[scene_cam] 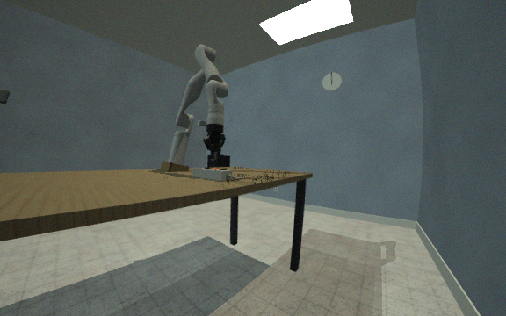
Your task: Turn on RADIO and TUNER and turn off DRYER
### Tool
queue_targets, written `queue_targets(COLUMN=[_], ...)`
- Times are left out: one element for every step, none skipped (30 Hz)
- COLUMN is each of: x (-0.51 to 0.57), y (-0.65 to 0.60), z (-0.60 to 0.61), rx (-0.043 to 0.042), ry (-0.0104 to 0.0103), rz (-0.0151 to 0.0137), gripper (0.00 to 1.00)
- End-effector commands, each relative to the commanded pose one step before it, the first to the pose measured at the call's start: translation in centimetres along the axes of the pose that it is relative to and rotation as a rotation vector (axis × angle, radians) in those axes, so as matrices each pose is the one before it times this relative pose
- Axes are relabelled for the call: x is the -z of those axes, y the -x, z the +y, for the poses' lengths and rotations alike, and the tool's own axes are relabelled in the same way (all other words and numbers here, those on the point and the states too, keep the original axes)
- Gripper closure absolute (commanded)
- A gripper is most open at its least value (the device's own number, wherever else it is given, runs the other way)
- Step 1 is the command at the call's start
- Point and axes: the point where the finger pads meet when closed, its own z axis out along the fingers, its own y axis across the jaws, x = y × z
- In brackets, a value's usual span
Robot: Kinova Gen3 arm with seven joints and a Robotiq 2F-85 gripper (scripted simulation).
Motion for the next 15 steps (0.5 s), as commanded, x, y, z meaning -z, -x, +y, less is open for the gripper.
queue_targets(x=[0.275, 0.0, 0.0, 0.0, 0.0, 0.0, 0.0, 0.0, 0.0, 0.0, 0.0, 0.0, -0.013, 0.023, 0.18], y=[0.208, 0.0, 0.0, 0.0, 0.0, 0.0, 0.0, 0.0, 0.0, 0.0, 0.0, 0.0, -0.115, -0.345, -0.416], z=[0.112, 0.0, 0.0, 0.0, 0.0, 0.0, 0.0, 0.0, 0.0, 0.0, 0.0, 0.0, 0.021, 0.022, -0.035], rx=[-0.00049, 0.0, 0.0, 0.0, 0.0, 0.0, 0.0, 0.0, 0.0, 0.0, 0.0, 0.0, -0.00007, -0.00018, -0.00006], ry=[0.00323, 0.0, 0.0, 0.0, 0.0, 0.0, 0.0, 0.0, 0.0, 0.0, 0.0, 0.0, 0.00019, -0.00064, -0.00222], rz=[-0.00363, 0.0, 0.0, 0.0, 0.0, 0.0, 0.0, 0.0, 0.0, 0.0, 0.0, 0.0, 0.00078, -0.00085, -0.00501], gripper=[1.0, 1.0, 1.0, 1.0, 1.0, 1.0, 1.0, 1.0, 1.0, 1.0, 1.0, 1.0, 1.0, 1.0, 1.0])
